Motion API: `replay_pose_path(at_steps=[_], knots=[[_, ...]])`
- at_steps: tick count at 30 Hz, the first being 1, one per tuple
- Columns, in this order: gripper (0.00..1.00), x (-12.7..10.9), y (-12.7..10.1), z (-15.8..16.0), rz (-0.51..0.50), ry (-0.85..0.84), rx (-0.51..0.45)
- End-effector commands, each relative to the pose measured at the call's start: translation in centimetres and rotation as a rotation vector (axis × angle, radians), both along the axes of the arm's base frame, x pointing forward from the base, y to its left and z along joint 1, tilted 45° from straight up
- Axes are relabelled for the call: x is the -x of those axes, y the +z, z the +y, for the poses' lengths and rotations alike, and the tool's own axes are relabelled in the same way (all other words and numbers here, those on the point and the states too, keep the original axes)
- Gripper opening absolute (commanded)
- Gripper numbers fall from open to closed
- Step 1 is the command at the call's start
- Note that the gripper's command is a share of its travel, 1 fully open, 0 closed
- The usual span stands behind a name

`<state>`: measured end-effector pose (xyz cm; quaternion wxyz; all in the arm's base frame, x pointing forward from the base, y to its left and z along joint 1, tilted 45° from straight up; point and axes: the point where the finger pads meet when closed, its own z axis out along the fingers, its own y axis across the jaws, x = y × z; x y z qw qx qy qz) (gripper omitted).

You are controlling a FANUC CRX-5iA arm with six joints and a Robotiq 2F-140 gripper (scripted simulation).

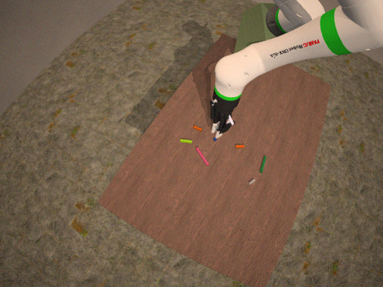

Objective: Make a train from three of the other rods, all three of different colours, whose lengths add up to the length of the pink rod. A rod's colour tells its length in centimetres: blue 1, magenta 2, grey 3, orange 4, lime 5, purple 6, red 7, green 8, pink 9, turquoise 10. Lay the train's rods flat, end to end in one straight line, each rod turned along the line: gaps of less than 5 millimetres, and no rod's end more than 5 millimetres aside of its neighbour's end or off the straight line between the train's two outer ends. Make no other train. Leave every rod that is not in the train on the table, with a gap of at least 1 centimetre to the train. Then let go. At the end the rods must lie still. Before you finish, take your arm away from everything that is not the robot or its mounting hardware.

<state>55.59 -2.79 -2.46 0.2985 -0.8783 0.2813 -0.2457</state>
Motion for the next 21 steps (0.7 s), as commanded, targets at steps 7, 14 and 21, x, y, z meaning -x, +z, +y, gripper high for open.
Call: replay_pose_path(at_steps=[7,14,21], knots=[[0.15,2.03,2.51,-1.37,0.006,0.005,-0.004],[1.0,2.2,2.71,-1.48,0.006,0.005,-0.004],[1.0,2.2,2.71,-1.48,0.006,0.005,-0.004]])
